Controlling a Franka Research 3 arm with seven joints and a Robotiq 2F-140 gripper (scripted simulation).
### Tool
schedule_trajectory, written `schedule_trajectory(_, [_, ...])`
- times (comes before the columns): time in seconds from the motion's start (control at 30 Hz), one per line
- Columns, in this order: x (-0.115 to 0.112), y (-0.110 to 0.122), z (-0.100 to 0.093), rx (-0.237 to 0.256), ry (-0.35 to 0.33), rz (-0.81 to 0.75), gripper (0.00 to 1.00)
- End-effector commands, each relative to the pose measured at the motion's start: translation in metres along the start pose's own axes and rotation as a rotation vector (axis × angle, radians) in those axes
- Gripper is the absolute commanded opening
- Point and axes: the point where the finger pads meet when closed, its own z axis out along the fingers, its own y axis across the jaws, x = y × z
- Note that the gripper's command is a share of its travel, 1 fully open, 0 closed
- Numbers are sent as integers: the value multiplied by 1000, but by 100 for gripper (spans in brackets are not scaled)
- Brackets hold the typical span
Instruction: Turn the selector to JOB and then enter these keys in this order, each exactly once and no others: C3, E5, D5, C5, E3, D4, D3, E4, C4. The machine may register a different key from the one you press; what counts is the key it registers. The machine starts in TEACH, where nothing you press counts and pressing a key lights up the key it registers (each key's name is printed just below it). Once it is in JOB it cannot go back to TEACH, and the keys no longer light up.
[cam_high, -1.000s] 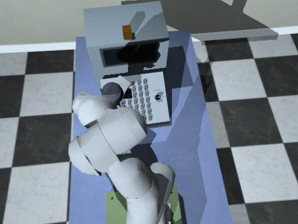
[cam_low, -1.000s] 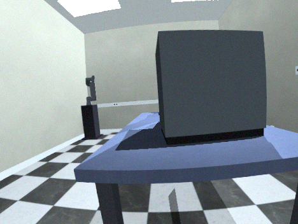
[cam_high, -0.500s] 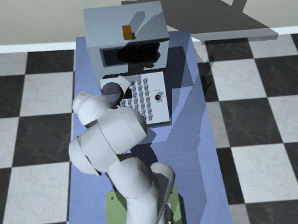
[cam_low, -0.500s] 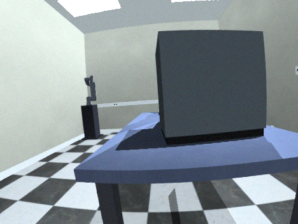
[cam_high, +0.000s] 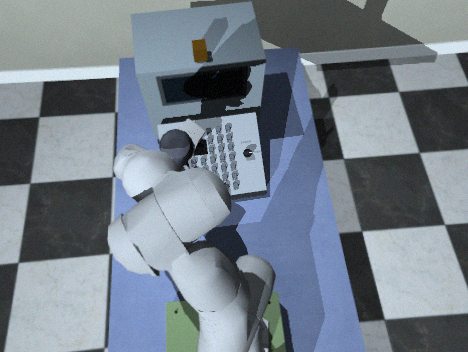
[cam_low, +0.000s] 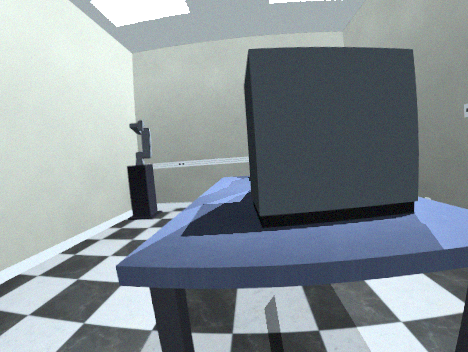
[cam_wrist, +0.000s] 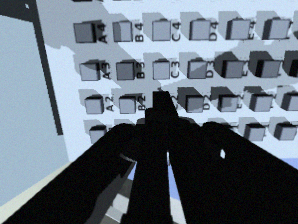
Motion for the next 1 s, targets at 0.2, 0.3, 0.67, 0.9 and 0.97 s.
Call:
schedule_trajectory(0.2, [-1, 1, -8, -1, 0, -3, 10])
schedule_trajectory(0.3, [-1, 1, -10, -1, 0, -3, 10])
schedule_trajectory(0.67, [-1, 1, -28, -1, 0, -3, 10])
schedule_trajectory(0.9, [-1, 1, -32, -1, 0, -3, 10])
schedule_trajectory(0.97, [-1, 1, -32, -1, 0, -3, 10])
